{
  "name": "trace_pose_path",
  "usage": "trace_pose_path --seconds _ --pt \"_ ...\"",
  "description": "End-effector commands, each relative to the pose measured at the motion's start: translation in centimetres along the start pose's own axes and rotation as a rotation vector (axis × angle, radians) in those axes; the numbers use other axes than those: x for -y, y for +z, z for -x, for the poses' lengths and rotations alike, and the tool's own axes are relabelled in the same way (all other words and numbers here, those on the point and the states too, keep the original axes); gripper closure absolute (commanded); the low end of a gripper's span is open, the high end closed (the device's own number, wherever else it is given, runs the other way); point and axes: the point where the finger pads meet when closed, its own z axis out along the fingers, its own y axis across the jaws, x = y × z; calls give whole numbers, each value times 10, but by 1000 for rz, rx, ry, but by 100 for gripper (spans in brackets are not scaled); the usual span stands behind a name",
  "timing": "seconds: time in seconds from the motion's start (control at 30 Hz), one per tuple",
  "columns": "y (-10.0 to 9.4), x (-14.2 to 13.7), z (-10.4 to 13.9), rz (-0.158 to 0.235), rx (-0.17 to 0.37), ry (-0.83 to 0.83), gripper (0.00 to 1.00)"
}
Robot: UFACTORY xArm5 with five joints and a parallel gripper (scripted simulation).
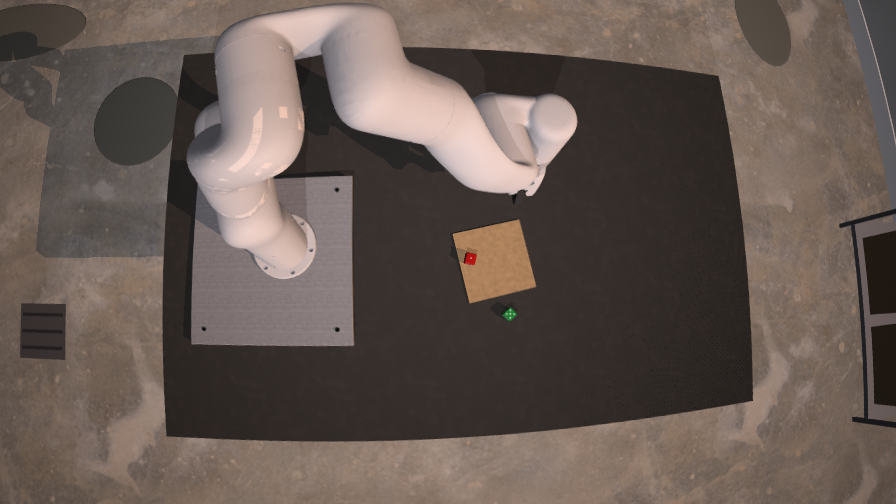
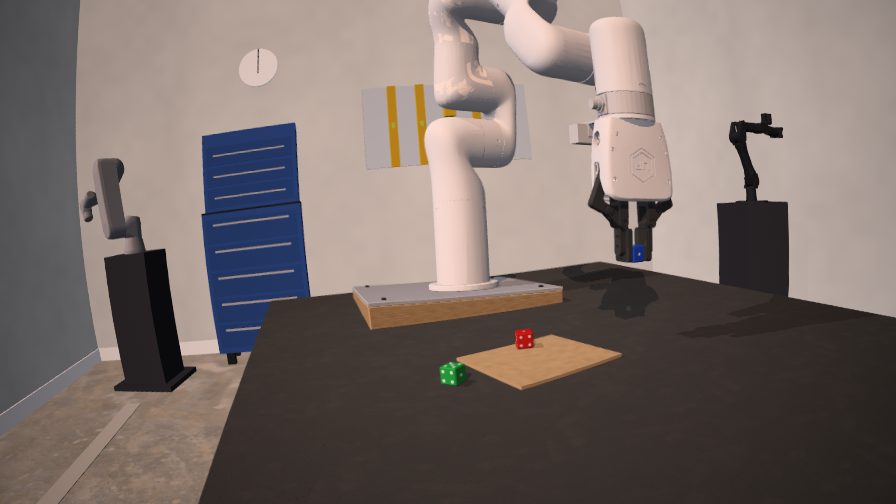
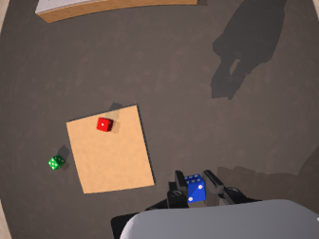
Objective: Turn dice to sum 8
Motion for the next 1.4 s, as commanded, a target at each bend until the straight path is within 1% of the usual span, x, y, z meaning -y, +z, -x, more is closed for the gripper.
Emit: trace_pose_path --seconds 0.0,0.03,0.07,0.1,0.13,0.2,0.23,0.27,0.3,0.37,0.4,0.43,0.97,1.17,1.37 --pt "-2 10 2 2 3 4 85" --pt "-1 28 3 4 1 11 85" --pt "-1 53 3 6 -2 21 85" --pt "-1 53 3 6 -2 21 85" --pt "0 80 2 9 -6 32 85" --pt "0 80 2 9 -6 32 85" --pt "0 105 -1 12 -9 41 85" --pt "0 105 -1 12 -9 41 85" --pt "1 122 -4 15 -11 48 85" --pt "1 122 -4 15 -11 48 85" --pt "1 130 -6 16 -12 52 85" --pt "1 131 -6 16 -12 52 85" --pt "3 131 -6 16 -12 52 85" --pt "18 130 -6 16 -13 52 85" --pt "44 129 -5 16 -12 52 85"
